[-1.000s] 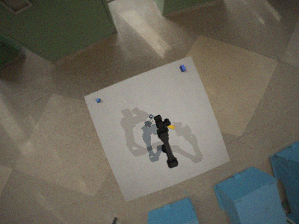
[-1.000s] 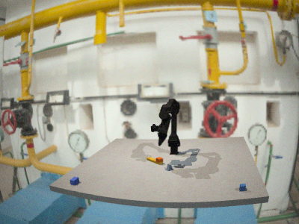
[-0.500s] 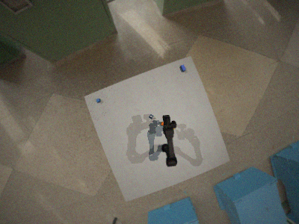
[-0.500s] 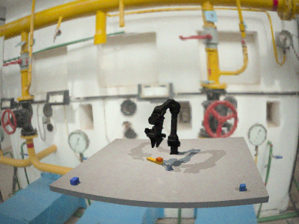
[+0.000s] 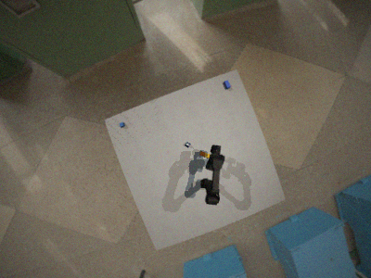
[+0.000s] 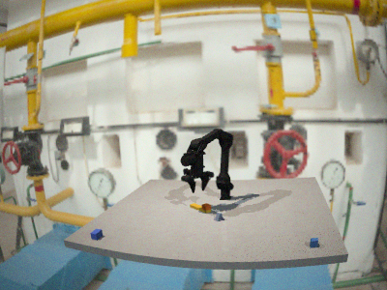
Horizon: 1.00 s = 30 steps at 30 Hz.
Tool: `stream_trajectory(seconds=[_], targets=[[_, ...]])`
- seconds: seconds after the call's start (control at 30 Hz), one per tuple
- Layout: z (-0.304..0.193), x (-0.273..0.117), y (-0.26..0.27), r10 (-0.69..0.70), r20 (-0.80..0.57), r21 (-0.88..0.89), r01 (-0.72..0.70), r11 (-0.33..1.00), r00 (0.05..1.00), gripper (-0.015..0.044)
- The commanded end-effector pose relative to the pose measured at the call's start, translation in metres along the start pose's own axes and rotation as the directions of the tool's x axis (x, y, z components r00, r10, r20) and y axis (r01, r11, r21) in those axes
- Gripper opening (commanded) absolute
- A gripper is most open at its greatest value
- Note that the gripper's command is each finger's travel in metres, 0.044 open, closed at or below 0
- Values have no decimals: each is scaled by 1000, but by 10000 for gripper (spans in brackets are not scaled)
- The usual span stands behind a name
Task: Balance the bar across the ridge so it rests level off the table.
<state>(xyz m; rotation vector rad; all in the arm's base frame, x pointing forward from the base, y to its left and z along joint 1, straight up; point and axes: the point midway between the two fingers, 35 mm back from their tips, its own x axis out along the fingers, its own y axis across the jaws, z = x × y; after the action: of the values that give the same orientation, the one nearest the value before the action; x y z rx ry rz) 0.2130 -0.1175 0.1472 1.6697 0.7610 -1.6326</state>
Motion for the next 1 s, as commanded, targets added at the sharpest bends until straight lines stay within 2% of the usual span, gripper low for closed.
stream_trajectory(seconds=[0.0,0.2,0.57,0.97], targets=[[6,3,-4,-38,-13,67,39,997,999,315],[6,9,-4,-38,-13,67,39,997,999,315],[5,74,-7,-38,-13,67,39,997,999,315],[5,85,-7,-38,-13,67,39,997,999,315]])
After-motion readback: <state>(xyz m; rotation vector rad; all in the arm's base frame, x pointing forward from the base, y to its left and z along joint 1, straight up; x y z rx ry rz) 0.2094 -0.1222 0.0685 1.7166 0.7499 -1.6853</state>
